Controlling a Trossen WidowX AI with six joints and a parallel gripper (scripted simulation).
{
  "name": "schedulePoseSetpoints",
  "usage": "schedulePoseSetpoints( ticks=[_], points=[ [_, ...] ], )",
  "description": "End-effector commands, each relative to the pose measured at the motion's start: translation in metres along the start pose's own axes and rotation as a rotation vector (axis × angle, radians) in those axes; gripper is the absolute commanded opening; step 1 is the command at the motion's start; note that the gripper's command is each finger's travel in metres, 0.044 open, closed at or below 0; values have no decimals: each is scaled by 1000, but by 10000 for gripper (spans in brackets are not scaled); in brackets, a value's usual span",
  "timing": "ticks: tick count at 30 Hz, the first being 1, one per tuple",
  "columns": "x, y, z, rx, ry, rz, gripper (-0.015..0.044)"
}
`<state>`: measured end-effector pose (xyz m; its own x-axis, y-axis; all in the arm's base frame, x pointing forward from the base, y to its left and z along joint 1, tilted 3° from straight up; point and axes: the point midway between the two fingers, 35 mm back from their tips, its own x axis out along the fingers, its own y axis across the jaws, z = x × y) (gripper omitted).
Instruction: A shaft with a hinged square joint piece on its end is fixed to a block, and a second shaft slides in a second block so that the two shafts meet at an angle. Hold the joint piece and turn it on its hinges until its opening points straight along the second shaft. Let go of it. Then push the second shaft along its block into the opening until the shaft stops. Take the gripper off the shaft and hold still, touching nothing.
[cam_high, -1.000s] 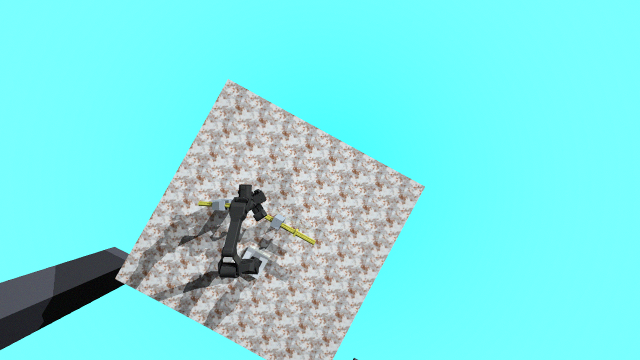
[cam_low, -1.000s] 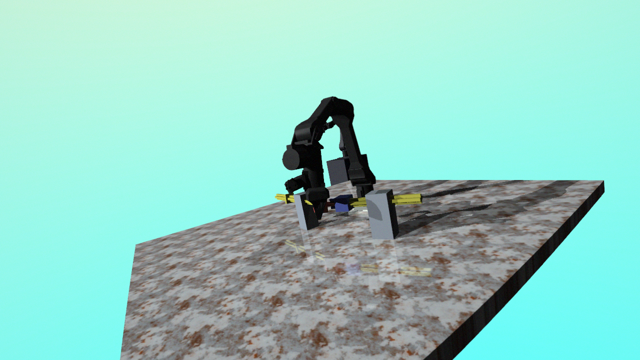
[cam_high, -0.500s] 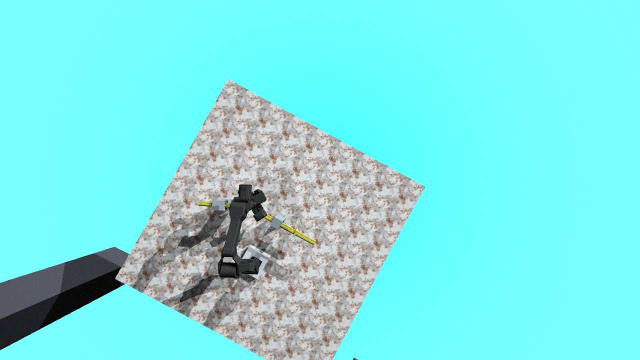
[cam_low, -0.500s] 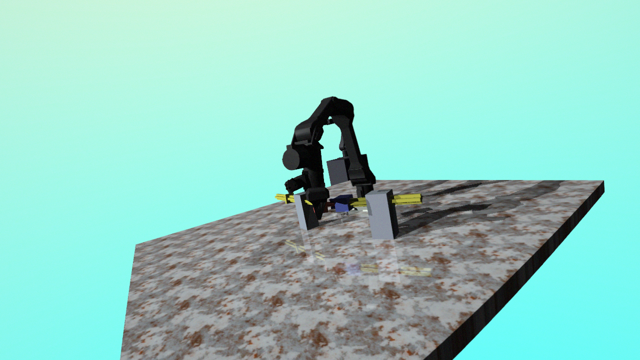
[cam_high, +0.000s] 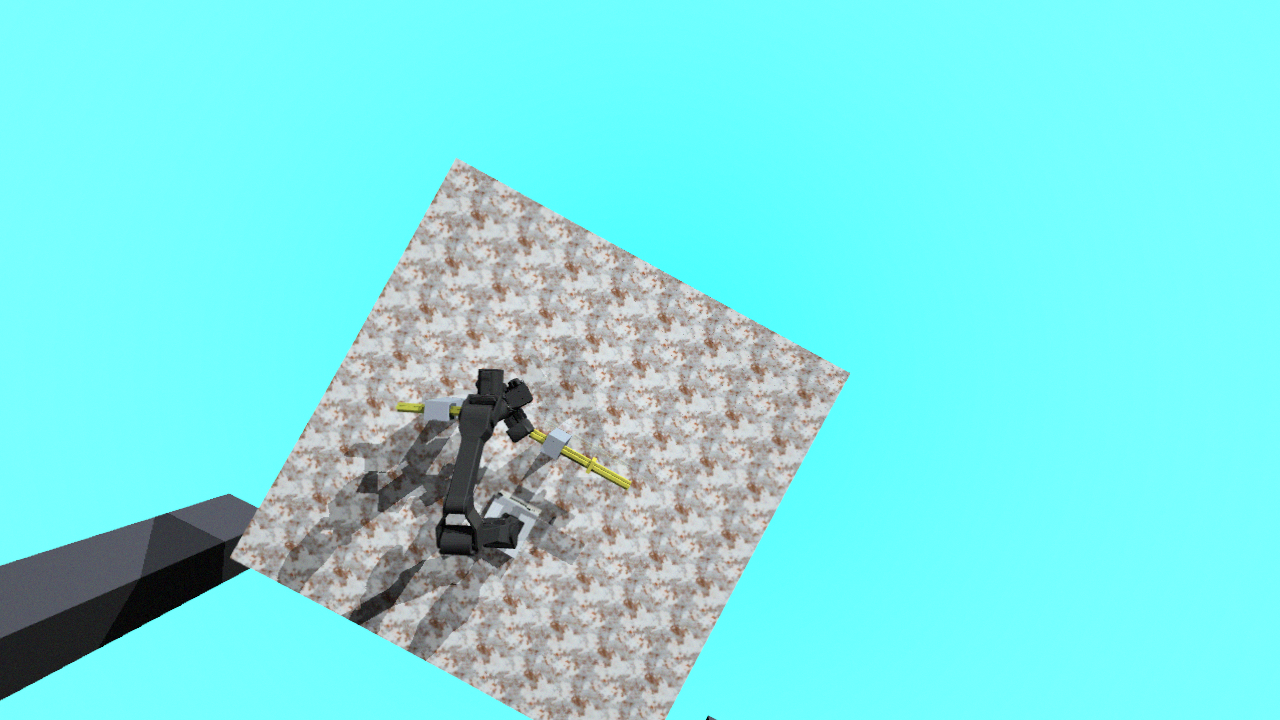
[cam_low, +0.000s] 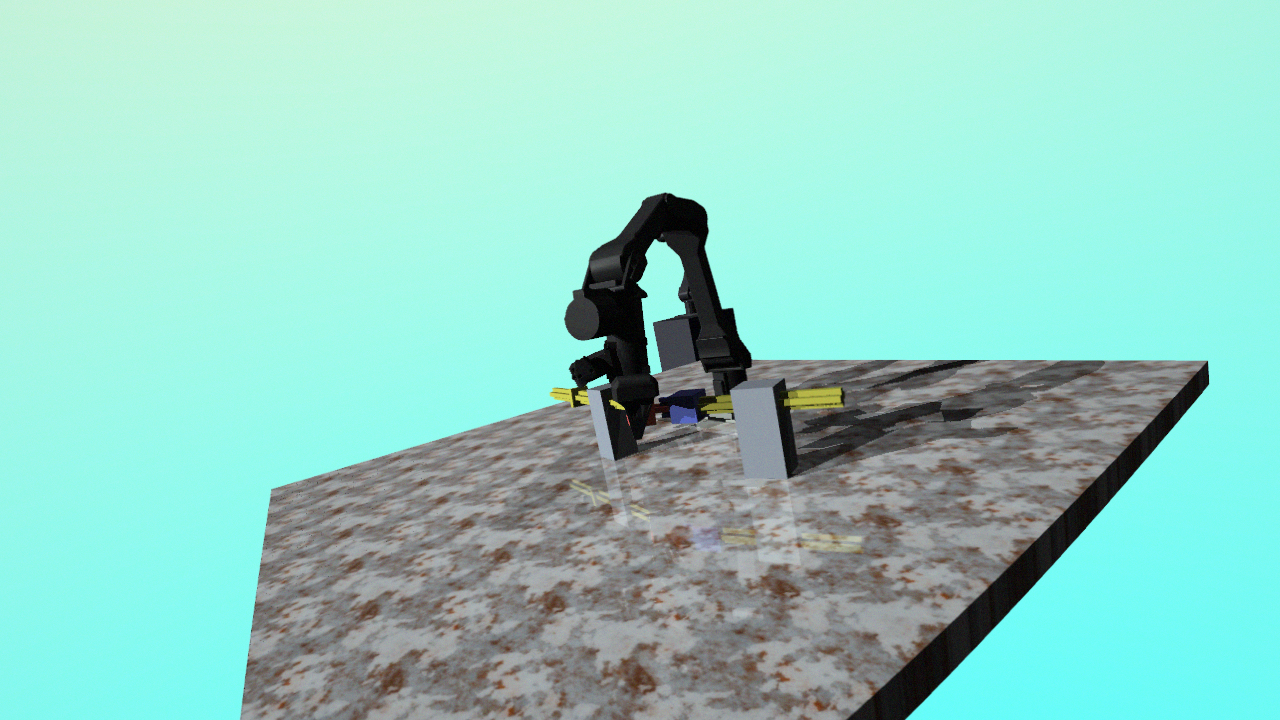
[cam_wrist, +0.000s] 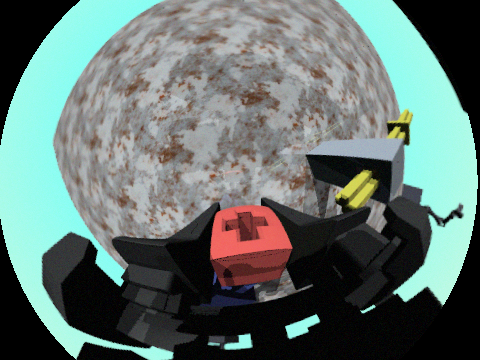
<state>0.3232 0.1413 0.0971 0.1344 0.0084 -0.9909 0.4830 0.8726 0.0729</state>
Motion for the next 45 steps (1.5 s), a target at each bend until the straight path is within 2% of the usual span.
schedulePoseSetpoints(
  ticks=[1, 12, 14, 19, 25, 32, 45],
  points=[
    [0, 0, 1, 5, -4, -2, 182],
    [0, 0, 1, 5, -4, -2, 182],
    [0, 0, 0, 0, 0, 0, 147],
    [0, 0, 0, 0, 0, 0, 147],
    [0, 0, 0, 0, 0, 0, 0],
    [0, -1, 0, 25, 2, -2, 0],
    [1, -13, -2, 261, 20, -25, 0]
  ],
)
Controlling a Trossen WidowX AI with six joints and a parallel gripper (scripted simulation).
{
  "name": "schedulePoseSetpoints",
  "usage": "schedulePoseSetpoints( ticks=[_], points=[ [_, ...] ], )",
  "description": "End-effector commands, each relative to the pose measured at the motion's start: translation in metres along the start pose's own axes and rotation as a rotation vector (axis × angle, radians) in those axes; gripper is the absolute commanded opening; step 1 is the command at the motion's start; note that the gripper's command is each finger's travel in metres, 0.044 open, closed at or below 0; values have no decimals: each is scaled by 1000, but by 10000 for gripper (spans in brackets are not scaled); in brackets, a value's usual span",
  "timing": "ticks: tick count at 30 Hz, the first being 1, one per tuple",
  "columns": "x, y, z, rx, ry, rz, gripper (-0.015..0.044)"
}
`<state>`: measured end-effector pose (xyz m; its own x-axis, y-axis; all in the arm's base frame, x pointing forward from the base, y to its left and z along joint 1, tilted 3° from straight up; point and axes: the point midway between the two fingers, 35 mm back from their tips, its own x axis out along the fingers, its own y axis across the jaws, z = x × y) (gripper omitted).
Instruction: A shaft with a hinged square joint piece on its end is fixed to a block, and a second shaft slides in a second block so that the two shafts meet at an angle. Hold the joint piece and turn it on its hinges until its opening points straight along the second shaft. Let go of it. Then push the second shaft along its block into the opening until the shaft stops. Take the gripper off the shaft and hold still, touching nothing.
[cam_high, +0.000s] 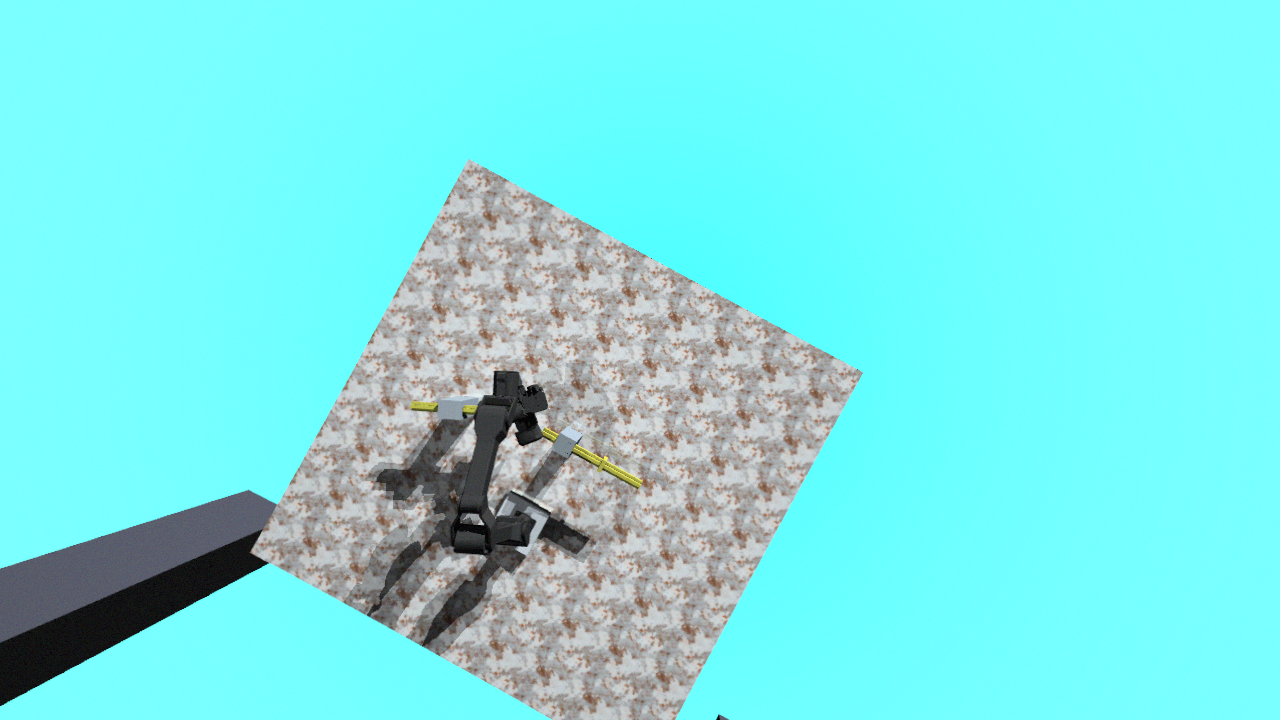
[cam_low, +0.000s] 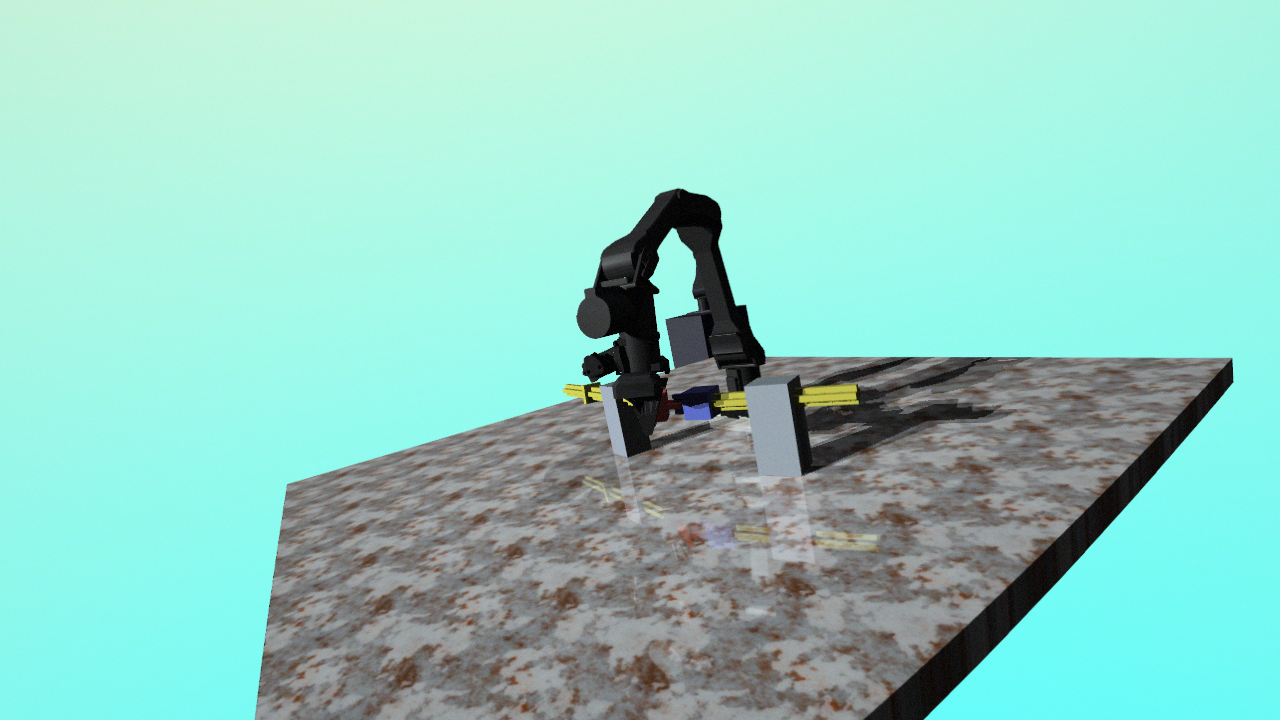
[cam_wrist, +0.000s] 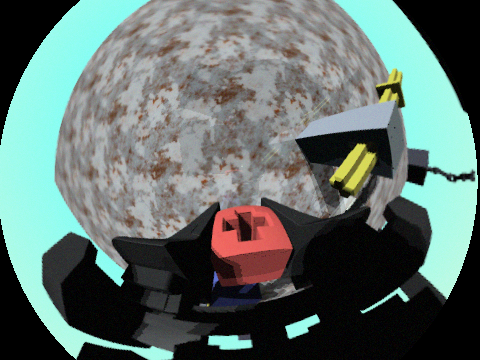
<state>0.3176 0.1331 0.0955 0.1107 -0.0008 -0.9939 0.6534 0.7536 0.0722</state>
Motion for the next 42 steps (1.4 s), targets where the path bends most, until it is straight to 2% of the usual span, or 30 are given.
schedulePoseSetpoints(
  ticks=[1, 42],
  points=[
    [0, -3, 0, 72, 7, -5, 0],
    [3, -33, -14, 779, 69, -35, 0]
  ],
)
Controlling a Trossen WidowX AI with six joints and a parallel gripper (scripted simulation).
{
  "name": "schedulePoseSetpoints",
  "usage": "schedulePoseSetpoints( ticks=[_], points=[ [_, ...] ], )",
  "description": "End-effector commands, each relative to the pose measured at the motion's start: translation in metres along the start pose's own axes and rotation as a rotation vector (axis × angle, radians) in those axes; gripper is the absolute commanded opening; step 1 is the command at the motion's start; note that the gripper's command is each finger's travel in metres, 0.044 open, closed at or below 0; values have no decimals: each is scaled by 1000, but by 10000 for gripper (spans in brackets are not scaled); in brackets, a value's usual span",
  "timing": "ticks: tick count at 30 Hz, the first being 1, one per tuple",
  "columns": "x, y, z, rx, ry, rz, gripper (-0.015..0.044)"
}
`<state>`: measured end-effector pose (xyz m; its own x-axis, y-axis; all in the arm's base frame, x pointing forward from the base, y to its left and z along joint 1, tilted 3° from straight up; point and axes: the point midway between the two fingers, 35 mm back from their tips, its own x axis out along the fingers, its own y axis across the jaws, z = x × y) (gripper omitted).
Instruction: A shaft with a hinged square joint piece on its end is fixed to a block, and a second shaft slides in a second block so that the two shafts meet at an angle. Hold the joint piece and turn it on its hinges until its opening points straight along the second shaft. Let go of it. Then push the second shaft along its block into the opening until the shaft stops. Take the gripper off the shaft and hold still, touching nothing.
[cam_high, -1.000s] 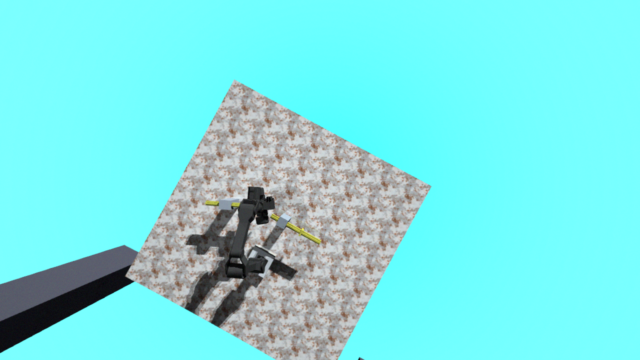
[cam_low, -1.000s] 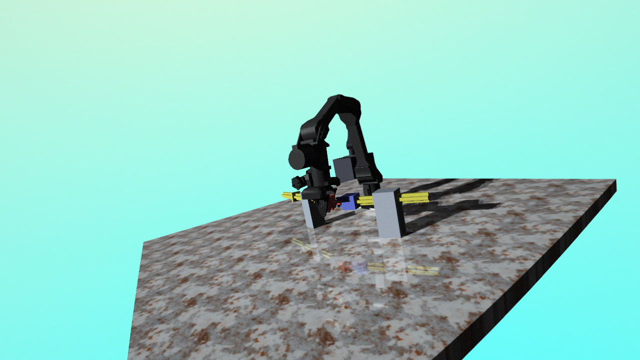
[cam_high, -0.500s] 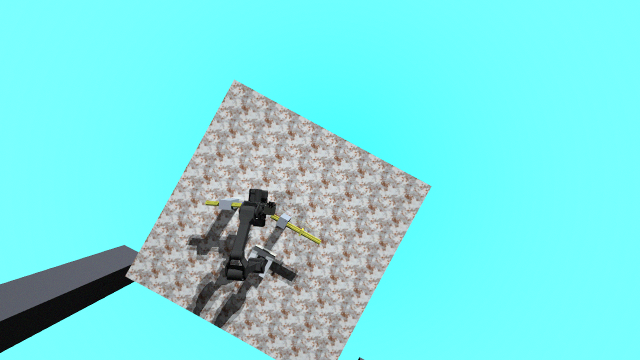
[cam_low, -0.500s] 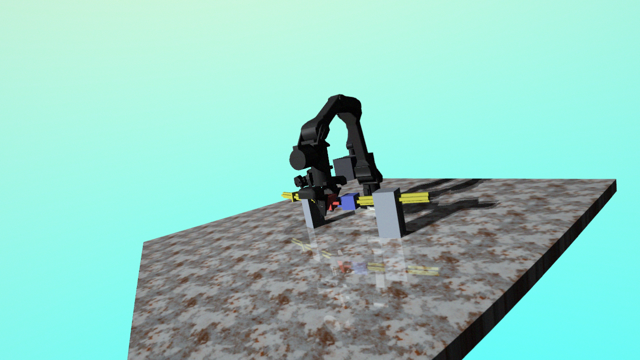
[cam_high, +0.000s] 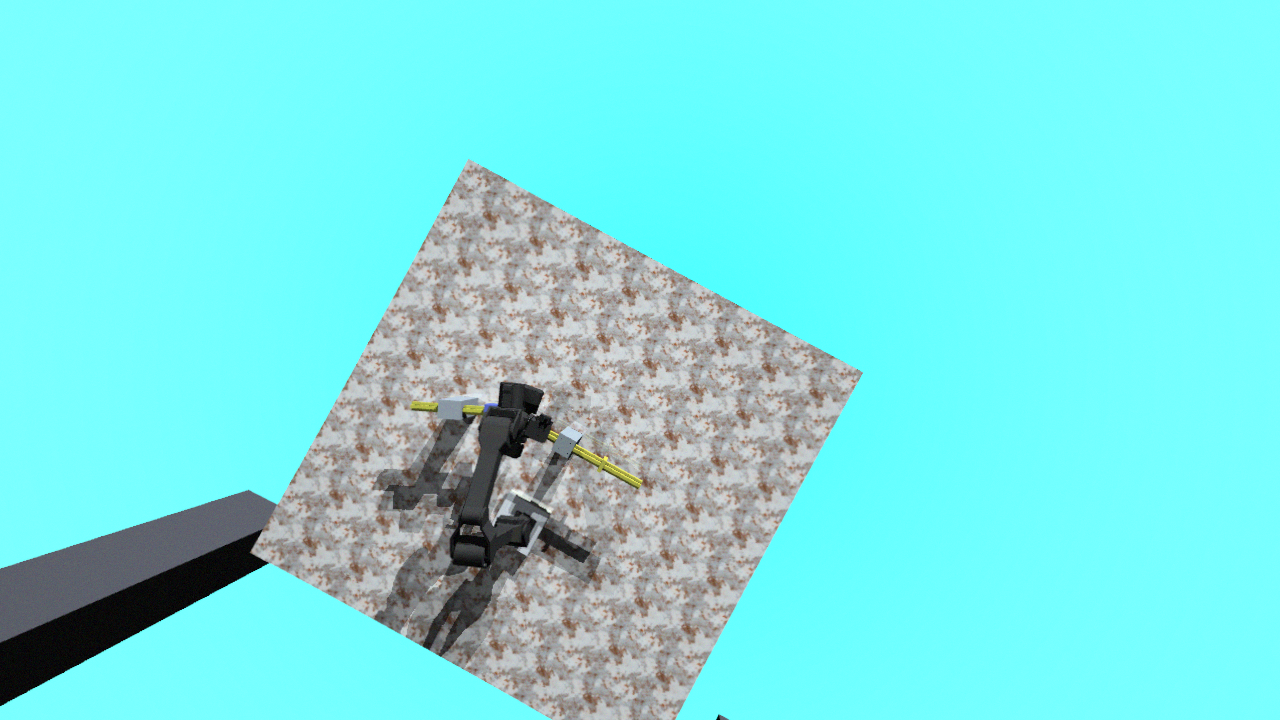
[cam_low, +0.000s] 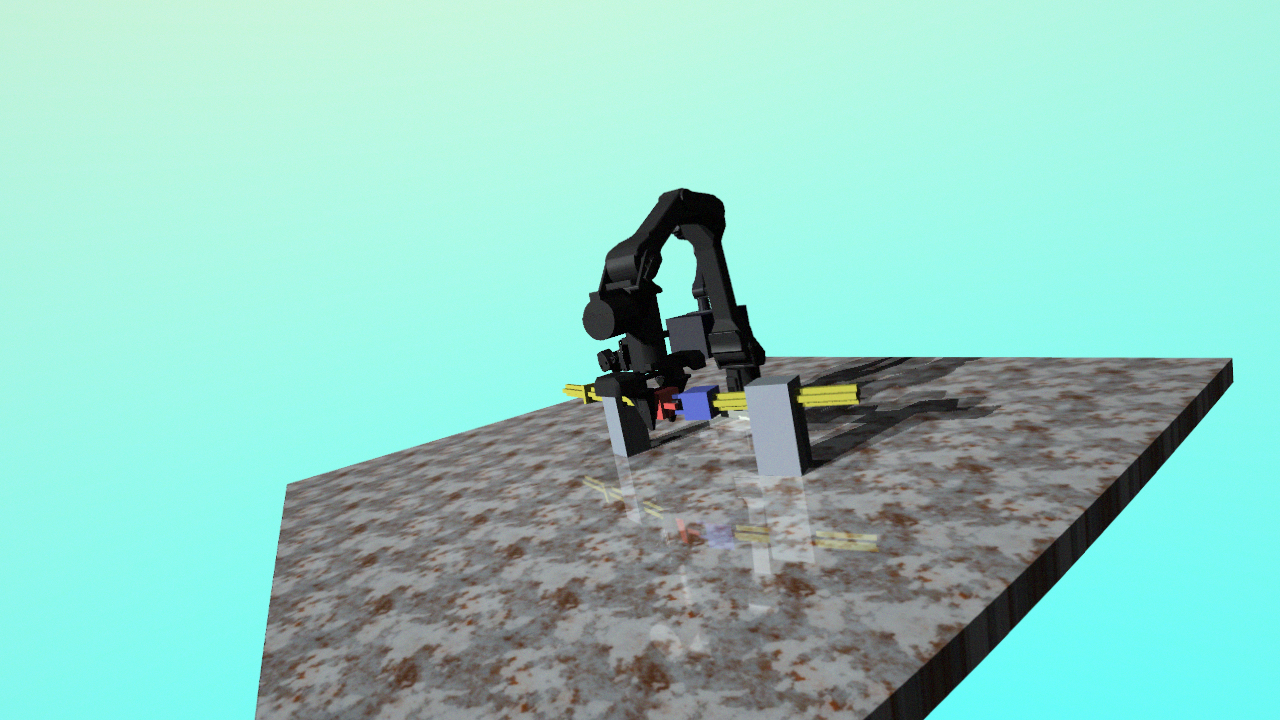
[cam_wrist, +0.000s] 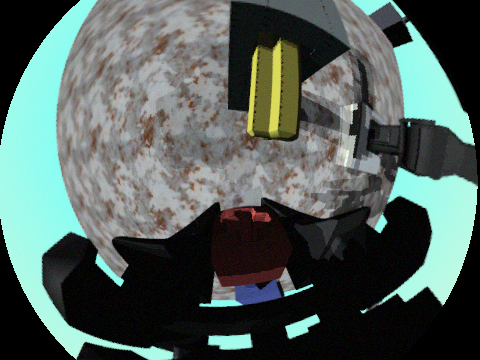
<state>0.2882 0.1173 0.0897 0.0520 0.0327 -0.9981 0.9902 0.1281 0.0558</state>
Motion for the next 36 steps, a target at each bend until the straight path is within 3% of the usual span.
schedulePoseSetpoints(
  ticks=[1, 26, 31, 34, 36],
  points=[
    [1, -3, 0, 71, 14, 0, 0],
    [1, -6, -1, 138, 24, 1, 0],
    [1, -6, -1, 138, 24, 1, 131],
    [1, -6, -1, 138, 24, 1, 147],
    [1, -6, -1, 138, 24, 1, 199]
  ],
)
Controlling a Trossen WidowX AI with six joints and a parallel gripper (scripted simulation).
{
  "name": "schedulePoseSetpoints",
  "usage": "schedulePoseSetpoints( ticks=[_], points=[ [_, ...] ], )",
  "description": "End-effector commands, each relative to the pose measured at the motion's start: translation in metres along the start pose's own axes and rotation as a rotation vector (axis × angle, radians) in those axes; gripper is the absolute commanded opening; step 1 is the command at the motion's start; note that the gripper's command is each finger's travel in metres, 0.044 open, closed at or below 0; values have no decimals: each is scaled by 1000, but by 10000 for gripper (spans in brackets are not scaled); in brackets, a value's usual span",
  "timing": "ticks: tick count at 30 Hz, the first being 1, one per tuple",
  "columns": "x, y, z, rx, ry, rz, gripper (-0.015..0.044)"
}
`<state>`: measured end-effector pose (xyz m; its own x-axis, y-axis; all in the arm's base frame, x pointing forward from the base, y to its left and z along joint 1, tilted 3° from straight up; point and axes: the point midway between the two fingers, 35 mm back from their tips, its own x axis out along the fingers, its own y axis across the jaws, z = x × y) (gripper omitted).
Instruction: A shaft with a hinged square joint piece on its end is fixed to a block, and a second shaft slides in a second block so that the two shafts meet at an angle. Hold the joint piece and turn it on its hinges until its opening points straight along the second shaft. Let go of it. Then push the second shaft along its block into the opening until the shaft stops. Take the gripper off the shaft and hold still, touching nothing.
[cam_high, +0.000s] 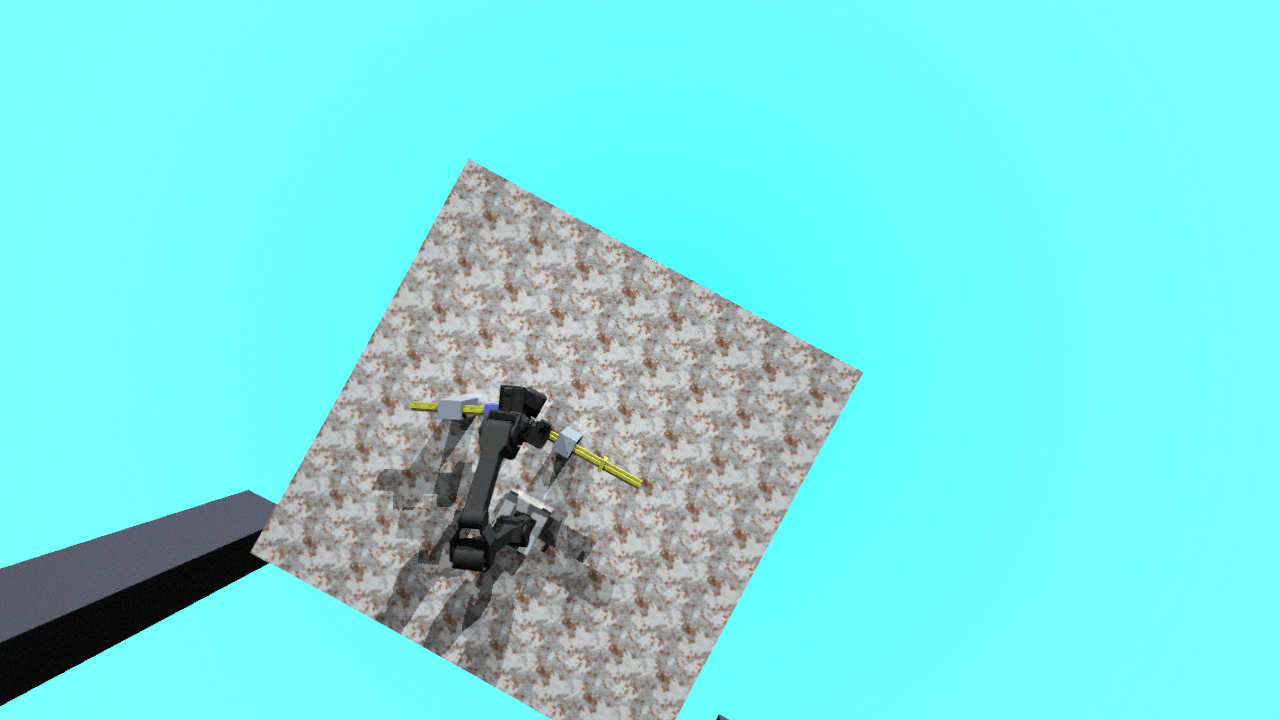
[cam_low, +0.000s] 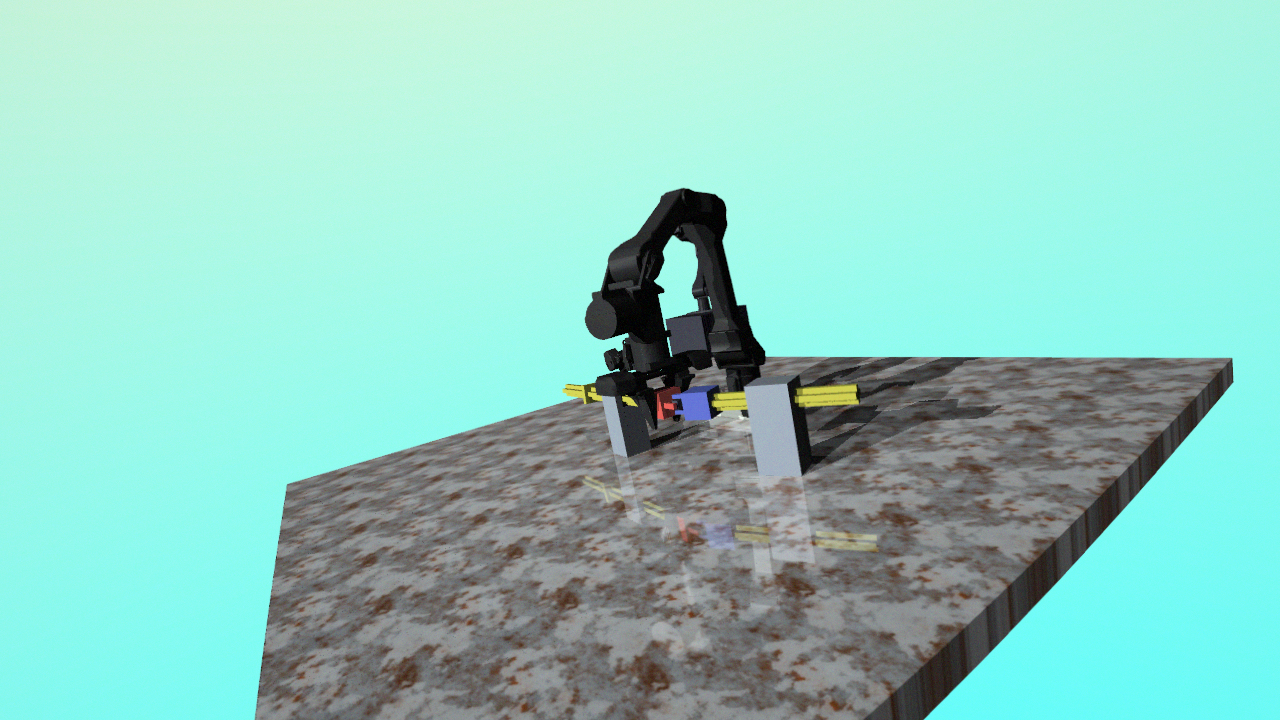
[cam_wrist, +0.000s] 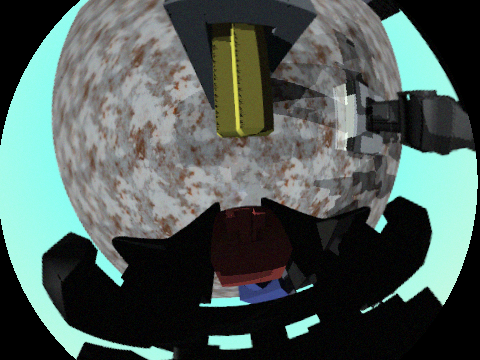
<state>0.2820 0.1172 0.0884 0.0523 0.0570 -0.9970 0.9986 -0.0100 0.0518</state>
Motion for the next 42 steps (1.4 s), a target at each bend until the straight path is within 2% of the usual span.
schedulePoseSetpoints(
  ticks=[1, 9, 19, 24, 30, 42],
  points=[
    [0, 0, 0, -1, -1, 0, 226],
    [0, 0, 0, -1, -1, 0, 436],
    [0, 0, 0, -1, -1, 0, 440],
    [-26, 0, -2, -3, -95, 3, 440],
    [-28, 0, -2, -8, -100, 3, 440],
    [-71, 5, -4, -397, -77, 19, 440]
  ],
)
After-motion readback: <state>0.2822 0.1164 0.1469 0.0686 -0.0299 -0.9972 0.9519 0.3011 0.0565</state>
